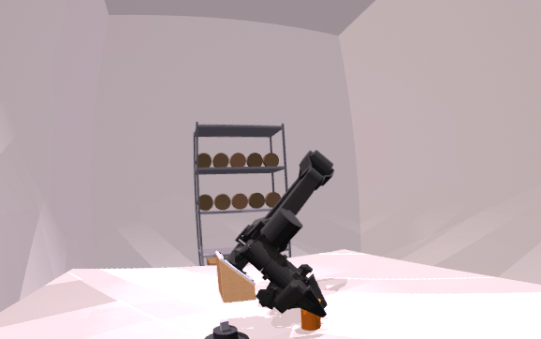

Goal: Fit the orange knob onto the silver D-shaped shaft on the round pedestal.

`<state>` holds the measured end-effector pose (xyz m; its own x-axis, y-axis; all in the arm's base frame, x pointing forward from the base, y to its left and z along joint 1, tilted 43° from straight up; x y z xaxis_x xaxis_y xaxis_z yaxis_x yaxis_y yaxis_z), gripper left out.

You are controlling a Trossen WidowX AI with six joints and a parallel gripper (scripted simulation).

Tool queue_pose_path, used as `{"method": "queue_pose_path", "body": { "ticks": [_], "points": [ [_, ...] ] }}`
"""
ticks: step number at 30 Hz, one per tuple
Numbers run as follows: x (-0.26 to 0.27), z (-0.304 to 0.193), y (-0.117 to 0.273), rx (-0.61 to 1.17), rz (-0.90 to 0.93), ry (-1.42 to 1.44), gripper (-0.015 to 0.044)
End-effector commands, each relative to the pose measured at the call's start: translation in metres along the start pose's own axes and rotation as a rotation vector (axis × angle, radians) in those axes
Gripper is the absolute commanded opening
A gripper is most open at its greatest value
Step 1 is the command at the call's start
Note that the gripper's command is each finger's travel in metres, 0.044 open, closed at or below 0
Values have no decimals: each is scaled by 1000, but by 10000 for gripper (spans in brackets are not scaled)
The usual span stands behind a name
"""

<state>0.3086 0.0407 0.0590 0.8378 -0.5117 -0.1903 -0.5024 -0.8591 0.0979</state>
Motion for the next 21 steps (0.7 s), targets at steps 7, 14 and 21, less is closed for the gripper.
{"method": "queue_pose_path", "body": {
  "ticks": [7,14,21],
  "points": [
    [0,0,0,0,0,-2,260],
    [0,0,0,0,0,-2,418],
    [0,0,0,0,0,-2,440]
  ]
}}
Point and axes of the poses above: the point midway between the two fingers, 35 mm back from their tips, its own y axis back along the fingers, its own x axis across the jaws, z = x × y, the point moved 1 cm from there along y, back along the fingers, and after that the axes turned 6 degrees about y, right-handed, at the moved point
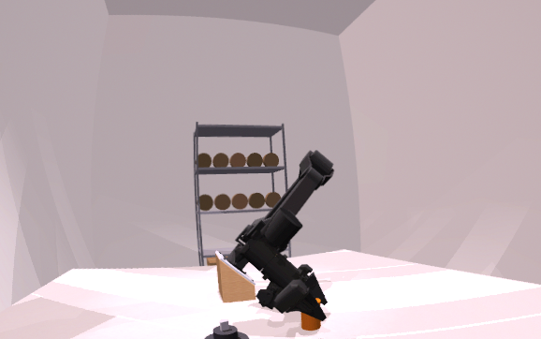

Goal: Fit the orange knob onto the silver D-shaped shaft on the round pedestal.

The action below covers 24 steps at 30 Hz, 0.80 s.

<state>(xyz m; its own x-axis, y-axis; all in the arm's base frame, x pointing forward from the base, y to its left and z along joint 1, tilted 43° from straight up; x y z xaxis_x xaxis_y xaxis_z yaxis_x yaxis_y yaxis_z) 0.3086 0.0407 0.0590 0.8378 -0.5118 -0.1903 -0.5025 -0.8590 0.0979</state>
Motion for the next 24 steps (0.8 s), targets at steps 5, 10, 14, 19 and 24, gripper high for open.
{"method": "queue_pose_path", "body": {
  "ticks": [5,10,14,19,24],
  "points": [
    [9,1,5,-21,0,1,440],
    [19,-5,20,-42,-5,4,440],
    [19,-18,33,-39,-8,5,440],
    [17,-42,48,-18,-1,49,440],
    [9,-55,56,-5,1,10,440]
  ]
}}
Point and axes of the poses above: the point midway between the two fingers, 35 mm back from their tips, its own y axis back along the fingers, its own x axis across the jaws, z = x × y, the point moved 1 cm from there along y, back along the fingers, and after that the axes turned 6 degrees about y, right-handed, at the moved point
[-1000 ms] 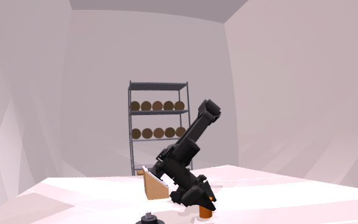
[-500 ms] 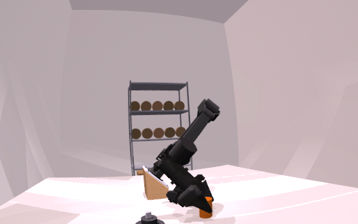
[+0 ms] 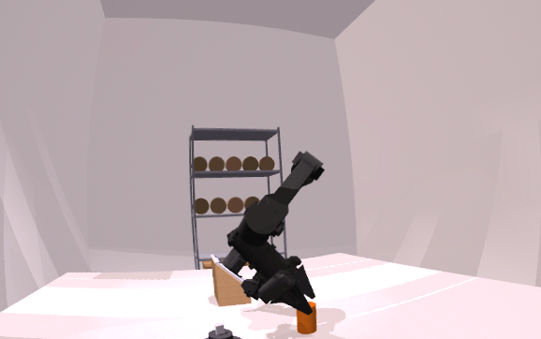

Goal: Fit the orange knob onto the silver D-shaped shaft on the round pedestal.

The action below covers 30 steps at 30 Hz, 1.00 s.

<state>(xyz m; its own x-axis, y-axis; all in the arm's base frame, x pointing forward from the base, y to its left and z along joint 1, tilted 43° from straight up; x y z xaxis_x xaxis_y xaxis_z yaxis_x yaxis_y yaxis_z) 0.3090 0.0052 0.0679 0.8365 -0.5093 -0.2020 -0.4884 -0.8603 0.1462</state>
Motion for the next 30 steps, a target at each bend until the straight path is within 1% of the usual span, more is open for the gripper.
{"method": "queue_pose_path", "body": {
  "ticks": [1,15,17,21,25,27,30],
  "points": [
    [-9,-46,28,46,4,16,440],
    [-9,-46,28,34,4,14,440],
    [-4,-46,25,-64,4,8,440],
    [1,-50,27,-379,-20,0,440],
    [-6,-60,41,-680,-72,10,440],
    [-8,-62,45,-730,-83,13,440],
    [-8,-62,45,-730,-83,13,440]
  ]
}}
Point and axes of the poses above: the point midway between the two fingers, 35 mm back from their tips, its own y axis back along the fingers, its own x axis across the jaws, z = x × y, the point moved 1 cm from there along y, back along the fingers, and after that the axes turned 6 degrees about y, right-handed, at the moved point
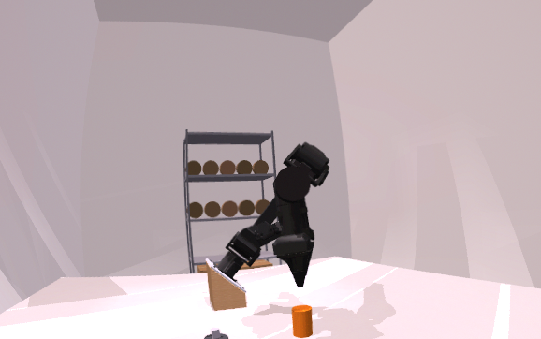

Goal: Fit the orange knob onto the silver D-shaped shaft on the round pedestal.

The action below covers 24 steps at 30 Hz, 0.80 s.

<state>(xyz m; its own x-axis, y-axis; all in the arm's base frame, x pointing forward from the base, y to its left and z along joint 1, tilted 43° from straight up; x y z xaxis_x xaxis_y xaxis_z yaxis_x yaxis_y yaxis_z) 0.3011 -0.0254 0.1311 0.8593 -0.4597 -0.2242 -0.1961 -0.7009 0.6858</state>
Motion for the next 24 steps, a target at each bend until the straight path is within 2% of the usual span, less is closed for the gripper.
{"method": "queue_pose_path", "body": {
  "ticks": [1,10,24],
  "points": [
    [-4,0,6,-88,-20,13,440],
    [-4,0,6,-88,-22,77,440],
    [-4,0,6,-59,-79,1430,440]
  ]
}}
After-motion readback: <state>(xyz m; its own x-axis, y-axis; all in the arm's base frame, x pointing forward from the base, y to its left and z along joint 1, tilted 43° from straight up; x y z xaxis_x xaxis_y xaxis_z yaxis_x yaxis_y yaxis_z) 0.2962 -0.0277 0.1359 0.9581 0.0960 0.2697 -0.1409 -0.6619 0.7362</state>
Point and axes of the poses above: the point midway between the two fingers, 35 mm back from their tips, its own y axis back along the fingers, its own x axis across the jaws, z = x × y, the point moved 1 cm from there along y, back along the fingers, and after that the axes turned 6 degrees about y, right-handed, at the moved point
